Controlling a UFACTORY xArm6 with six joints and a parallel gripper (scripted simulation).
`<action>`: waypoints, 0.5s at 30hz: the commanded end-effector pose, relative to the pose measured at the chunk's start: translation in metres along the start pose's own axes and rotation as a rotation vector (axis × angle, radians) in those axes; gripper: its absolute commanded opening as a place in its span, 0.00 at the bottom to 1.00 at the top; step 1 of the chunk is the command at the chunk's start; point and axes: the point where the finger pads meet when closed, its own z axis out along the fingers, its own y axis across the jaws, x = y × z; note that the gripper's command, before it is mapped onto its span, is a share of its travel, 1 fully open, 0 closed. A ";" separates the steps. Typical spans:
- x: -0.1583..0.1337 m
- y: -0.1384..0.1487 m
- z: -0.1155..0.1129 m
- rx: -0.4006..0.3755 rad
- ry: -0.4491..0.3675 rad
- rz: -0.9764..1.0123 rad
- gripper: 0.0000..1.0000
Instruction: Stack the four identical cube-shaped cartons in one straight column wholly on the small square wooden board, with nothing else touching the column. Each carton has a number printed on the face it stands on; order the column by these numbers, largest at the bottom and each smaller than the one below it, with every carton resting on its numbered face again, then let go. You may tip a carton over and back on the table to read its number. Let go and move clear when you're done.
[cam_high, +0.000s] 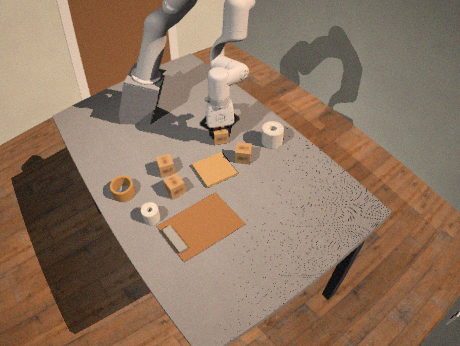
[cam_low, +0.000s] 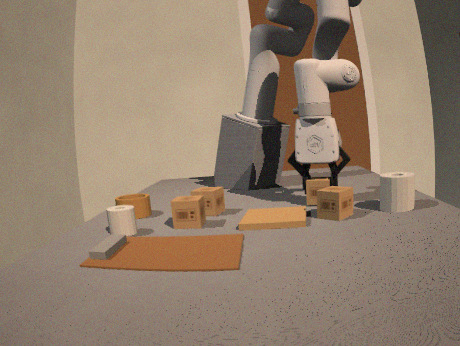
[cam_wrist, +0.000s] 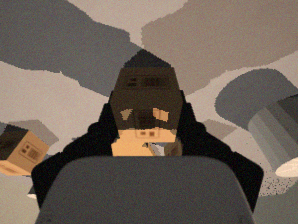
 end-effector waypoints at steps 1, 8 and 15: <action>-0.001 0.001 -0.006 -0.002 -0.002 0.000 0.00; 0.000 0.000 -0.038 -0.004 -0.002 0.000 0.00; 0.000 -0.001 -0.058 -0.004 -0.003 0.000 0.00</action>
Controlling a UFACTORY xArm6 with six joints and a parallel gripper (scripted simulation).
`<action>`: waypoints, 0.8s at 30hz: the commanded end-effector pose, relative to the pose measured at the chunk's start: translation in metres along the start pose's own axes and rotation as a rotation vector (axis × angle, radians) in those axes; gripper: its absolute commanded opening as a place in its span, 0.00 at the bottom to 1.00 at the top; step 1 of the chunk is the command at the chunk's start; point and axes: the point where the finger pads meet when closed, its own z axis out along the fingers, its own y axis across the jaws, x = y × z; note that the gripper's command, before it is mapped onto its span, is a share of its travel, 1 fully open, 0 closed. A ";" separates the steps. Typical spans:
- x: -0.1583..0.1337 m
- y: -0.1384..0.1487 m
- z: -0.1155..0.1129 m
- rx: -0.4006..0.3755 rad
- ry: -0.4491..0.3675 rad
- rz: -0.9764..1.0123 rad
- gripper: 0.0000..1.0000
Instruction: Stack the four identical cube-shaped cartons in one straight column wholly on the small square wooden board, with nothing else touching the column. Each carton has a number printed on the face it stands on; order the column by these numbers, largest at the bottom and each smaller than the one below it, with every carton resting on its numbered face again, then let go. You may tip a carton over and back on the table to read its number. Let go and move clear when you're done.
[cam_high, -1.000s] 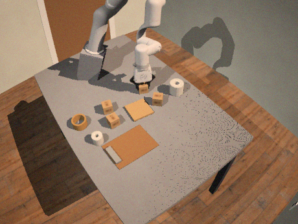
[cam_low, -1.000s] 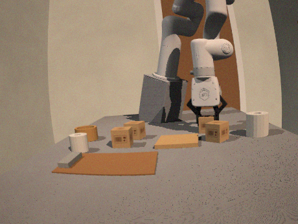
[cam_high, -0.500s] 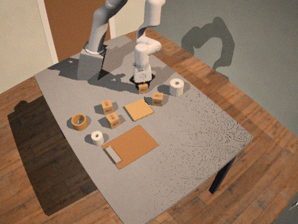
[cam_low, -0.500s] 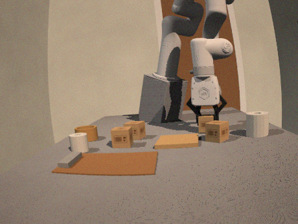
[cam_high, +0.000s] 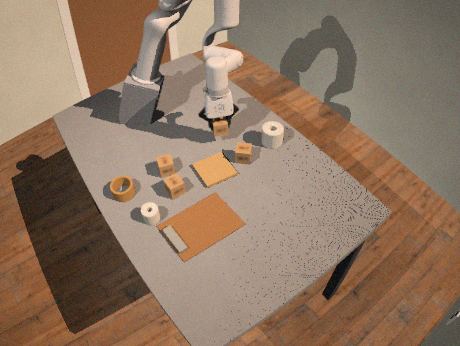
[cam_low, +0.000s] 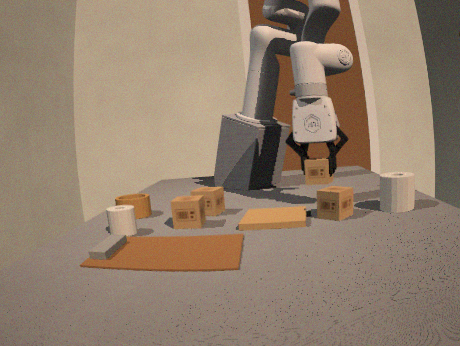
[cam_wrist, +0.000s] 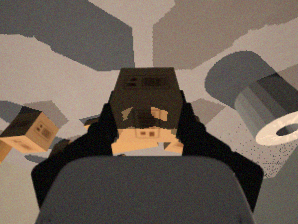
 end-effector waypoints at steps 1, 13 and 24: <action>0.000 0.001 -0.015 0.014 0.017 0.002 0.00; -0.079 -0.011 -0.018 -0.008 0.017 0.001 0.00; -0.152 -0.052 -0.021 0.013 0.018 0.001 0.00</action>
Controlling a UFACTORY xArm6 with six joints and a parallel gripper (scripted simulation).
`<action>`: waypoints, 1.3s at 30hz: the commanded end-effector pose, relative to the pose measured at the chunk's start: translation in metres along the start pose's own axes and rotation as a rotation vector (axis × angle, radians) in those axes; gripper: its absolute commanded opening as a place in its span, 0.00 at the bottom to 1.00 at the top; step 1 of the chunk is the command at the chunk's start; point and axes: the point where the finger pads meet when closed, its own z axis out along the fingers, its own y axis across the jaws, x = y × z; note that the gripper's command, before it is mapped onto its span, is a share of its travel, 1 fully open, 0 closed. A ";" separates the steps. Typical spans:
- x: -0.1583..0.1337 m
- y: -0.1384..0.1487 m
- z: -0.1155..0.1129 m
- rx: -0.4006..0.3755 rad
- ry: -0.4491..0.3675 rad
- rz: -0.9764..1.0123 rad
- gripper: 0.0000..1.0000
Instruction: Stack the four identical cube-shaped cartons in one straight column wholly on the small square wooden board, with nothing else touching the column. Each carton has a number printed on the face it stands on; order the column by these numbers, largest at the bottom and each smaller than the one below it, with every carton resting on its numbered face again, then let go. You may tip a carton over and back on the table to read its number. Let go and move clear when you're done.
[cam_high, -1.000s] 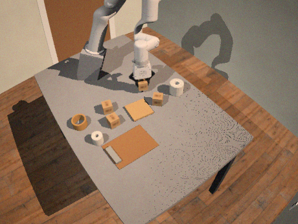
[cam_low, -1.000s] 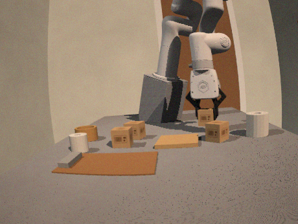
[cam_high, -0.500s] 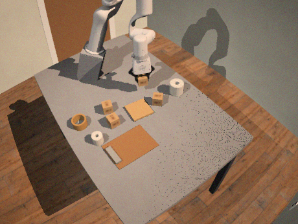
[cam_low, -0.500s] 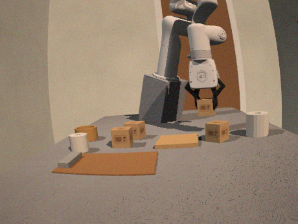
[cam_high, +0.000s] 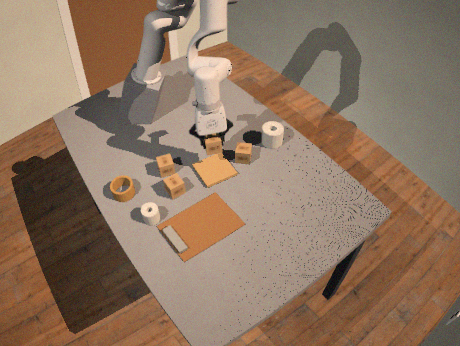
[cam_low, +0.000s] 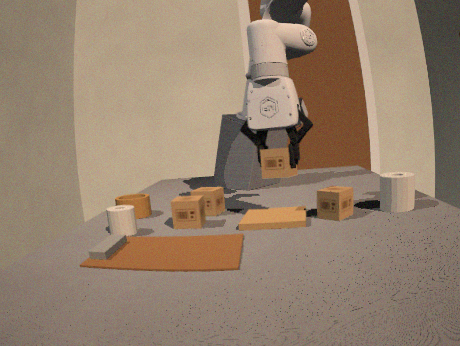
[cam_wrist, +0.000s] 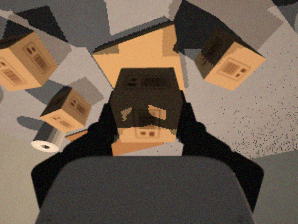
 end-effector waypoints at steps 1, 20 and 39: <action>-0.028 -0.003 0.020 0.026 0.058 0.000 0.00; -0.026 -0.005 0.064 0.031 0.059 0.000 0.00; -0.025 -0.005 0.067 0.031 0.059 0.000 1.00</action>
